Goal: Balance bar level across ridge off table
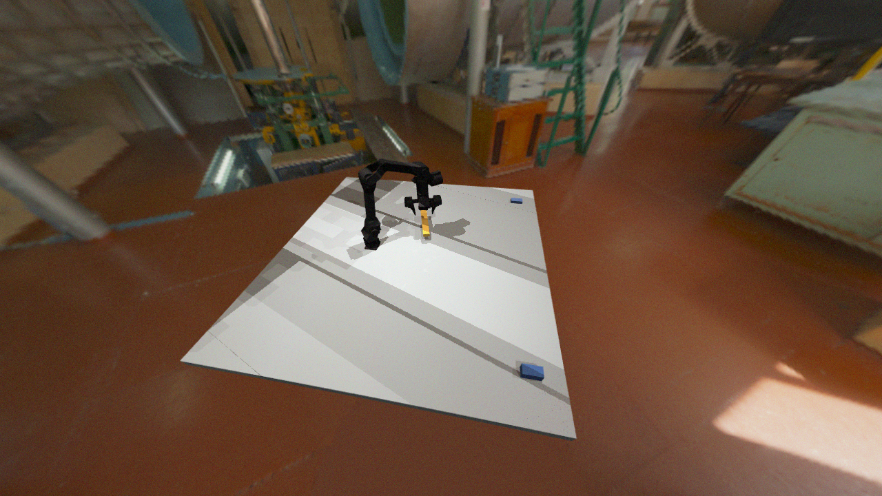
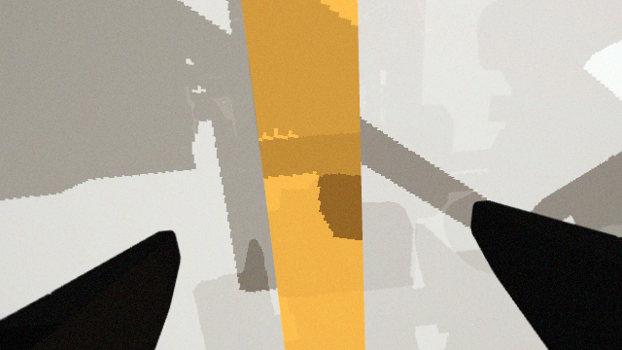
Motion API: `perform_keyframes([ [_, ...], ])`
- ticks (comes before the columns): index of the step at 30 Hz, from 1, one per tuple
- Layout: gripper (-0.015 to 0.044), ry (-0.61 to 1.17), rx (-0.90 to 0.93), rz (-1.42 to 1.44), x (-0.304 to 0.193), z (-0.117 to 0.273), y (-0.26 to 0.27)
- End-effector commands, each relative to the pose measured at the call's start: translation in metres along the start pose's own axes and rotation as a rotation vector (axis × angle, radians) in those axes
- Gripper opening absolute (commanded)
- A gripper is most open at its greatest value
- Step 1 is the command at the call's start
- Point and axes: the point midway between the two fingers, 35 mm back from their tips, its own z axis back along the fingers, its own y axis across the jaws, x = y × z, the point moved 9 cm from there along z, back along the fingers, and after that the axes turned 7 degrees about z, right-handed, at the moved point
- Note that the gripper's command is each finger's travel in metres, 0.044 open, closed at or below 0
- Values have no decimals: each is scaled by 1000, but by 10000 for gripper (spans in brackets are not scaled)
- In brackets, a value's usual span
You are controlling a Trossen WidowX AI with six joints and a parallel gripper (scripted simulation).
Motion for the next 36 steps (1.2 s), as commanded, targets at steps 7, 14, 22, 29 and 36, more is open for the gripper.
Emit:
perform_keyframes([
  [7,440,8,28,0,1,69,-4],
  [14,440,8,28,0,1,69,-4],
  [22,440,8,28,0,1,69,-4],
  [29,440,8,28,0,1,69,-4],
  [36,440,8,28,0,1,69,-4],
])
